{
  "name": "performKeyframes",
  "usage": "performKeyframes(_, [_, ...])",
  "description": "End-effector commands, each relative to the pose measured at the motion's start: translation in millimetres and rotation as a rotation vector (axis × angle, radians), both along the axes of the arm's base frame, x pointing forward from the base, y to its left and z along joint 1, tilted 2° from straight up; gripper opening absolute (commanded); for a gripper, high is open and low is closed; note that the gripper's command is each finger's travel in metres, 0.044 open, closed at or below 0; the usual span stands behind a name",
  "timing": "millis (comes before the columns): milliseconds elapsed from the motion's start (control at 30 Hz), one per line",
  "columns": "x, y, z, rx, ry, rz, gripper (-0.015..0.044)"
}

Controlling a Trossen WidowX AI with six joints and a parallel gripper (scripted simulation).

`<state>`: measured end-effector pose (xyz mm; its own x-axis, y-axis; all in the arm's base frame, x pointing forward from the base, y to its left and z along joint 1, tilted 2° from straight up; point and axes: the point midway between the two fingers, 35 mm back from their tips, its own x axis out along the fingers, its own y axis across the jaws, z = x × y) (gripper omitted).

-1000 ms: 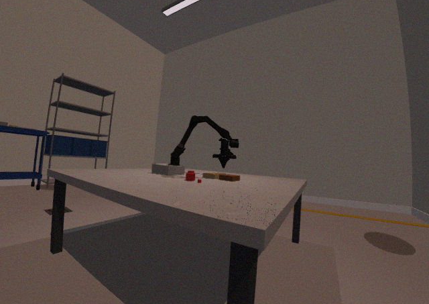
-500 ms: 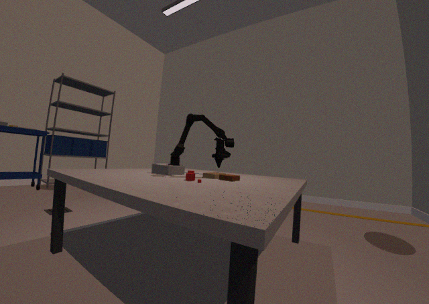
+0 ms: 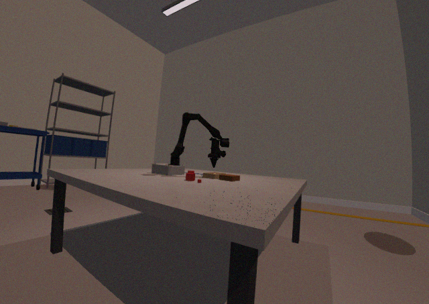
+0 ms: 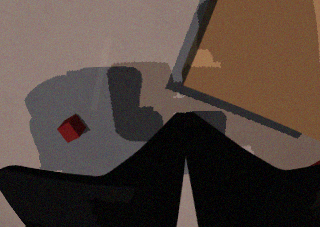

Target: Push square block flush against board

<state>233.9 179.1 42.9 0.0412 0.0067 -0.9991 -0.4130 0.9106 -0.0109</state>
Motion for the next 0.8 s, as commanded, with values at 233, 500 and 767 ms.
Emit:
performKeyframes(233, [-20,-18,-5,0.01,0.0,-0.359,0.0])
performKeyframes(500, [-19,-18,-34,0.011,0.0,-0.382,0.0])
performKeyframes(767, [-19,-20,-61,0.011,0.0,-0.382,0.0])
